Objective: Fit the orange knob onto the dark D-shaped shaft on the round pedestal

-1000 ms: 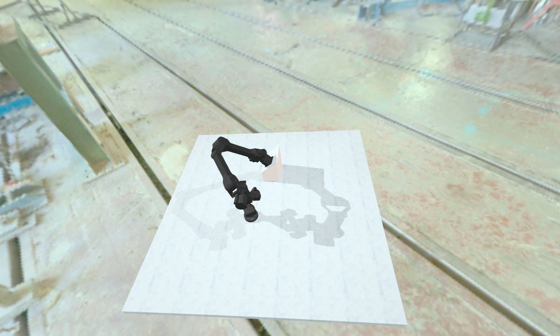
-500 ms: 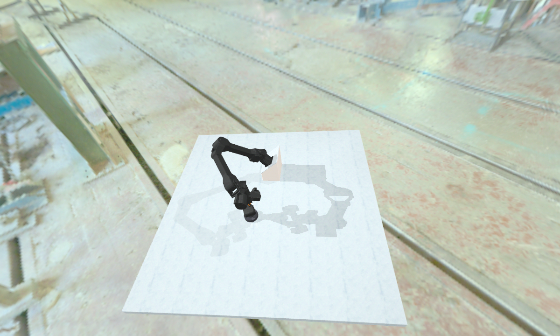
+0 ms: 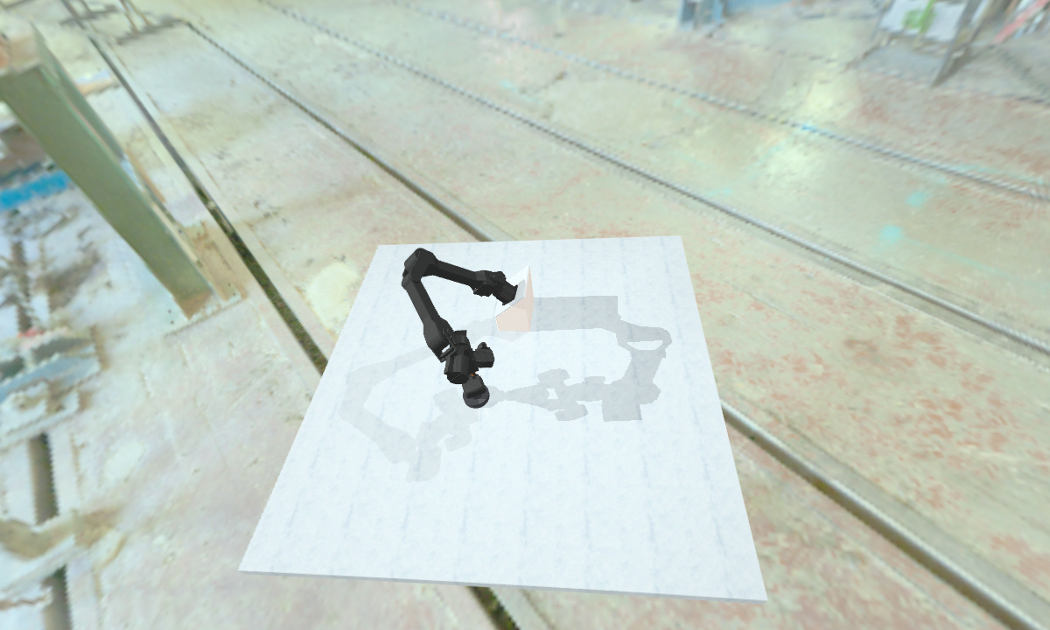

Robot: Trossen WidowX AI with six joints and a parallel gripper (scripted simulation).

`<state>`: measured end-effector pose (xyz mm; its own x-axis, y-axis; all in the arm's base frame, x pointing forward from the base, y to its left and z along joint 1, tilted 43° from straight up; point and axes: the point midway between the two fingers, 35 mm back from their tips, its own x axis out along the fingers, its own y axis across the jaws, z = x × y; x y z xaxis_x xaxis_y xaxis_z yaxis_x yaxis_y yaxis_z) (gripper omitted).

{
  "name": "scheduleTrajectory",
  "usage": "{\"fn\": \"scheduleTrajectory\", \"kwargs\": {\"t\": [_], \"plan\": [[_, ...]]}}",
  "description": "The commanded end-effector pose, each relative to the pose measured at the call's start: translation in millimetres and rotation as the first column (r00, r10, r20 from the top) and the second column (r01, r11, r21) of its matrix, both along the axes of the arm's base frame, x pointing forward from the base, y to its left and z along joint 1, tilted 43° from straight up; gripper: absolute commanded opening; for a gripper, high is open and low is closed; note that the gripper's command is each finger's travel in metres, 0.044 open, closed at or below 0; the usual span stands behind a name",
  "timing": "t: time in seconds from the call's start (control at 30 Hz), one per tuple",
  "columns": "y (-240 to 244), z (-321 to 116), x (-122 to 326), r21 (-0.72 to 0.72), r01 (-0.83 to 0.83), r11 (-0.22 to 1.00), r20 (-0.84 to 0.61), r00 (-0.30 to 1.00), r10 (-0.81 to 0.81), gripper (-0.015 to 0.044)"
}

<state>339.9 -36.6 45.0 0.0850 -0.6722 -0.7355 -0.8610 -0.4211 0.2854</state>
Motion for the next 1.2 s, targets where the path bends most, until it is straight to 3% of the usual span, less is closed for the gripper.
{"fn": "scheduleTrajectory", "kwargs": {"t": [0.0, 1.17], "plan": [[2.8, 2.5, 1.4, 0.002, -0.018, 1.000, -0.011, 1.000, 0.018, 0.0000], [-2.4, -2.7, 0.9, 0.000, -0.035, 0.999, -0.027, 0.999, 0.035, 0.0000]]}}
